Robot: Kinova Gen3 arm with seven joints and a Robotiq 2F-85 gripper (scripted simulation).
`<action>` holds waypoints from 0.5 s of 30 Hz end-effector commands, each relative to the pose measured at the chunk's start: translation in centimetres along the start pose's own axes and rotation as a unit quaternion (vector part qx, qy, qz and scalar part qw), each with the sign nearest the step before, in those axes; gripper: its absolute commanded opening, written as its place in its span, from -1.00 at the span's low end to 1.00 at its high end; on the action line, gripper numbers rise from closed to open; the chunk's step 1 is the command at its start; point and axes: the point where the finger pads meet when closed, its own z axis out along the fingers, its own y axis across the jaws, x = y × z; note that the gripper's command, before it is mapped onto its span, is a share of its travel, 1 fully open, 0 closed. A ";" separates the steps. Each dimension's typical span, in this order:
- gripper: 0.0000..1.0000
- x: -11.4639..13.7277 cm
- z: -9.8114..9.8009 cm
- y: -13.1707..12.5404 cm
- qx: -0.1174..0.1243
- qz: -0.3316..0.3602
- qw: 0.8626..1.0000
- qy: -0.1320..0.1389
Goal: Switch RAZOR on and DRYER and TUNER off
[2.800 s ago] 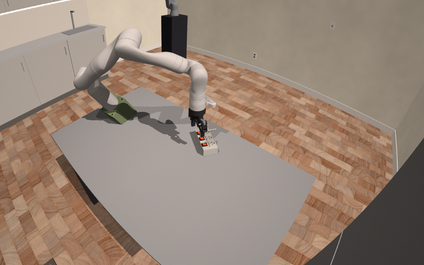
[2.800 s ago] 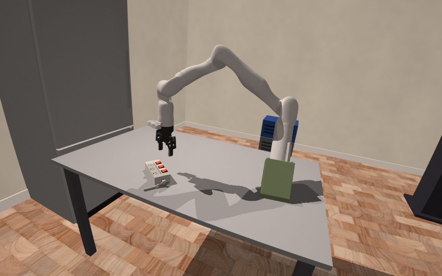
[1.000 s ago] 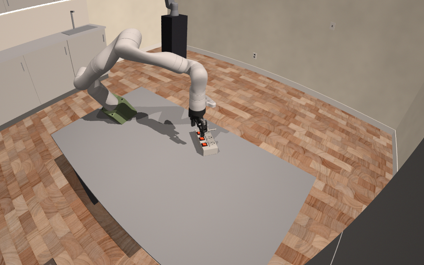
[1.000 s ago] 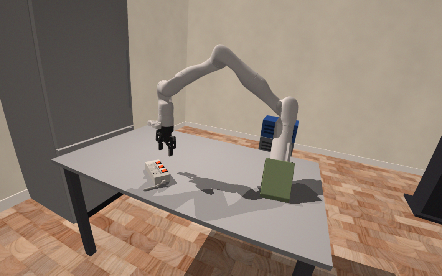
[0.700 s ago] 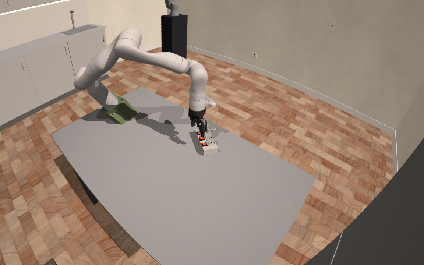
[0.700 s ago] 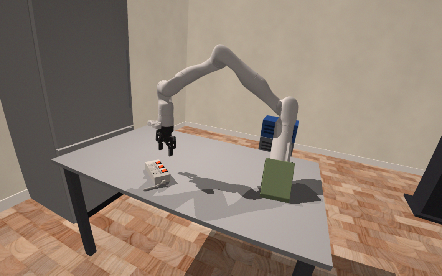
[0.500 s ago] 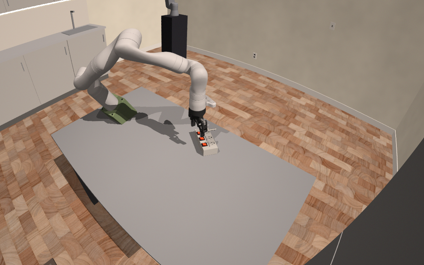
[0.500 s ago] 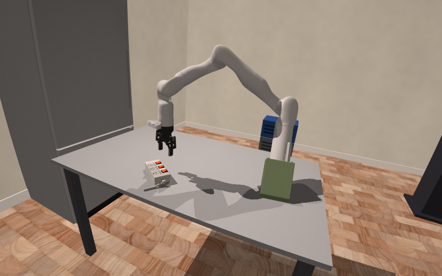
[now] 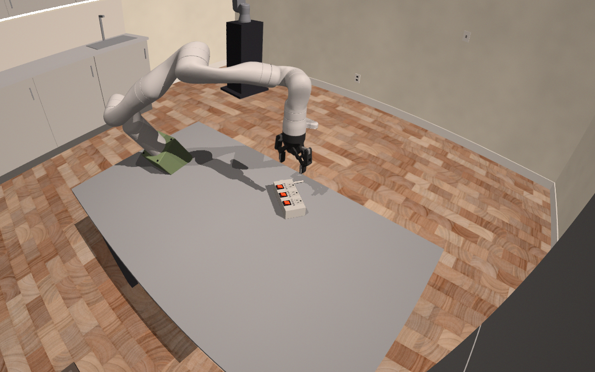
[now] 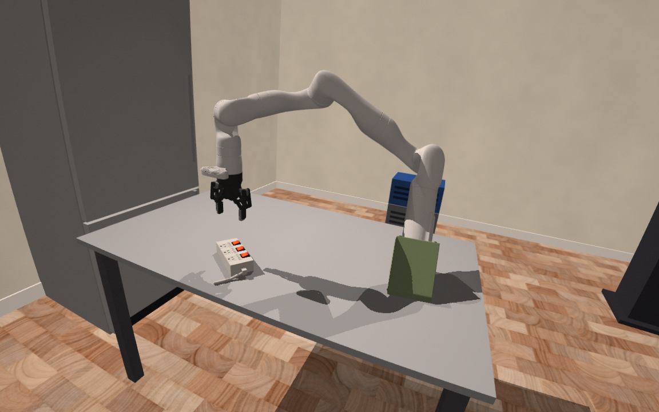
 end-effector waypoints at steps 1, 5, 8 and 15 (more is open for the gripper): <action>1.00 2.3 -0.8 0.0 0.000 -0.023 1.000 -0.001; 1.00 2.6 -1.1 0.0 0.001 -0.032 0.999 -0.002; 1.00 2.6 -1.1 0.0 0.001 -0.032 0.999 -0.002; 1.00 2.6 -1.1 0.0 0.001 -0.032 0.999 -0.002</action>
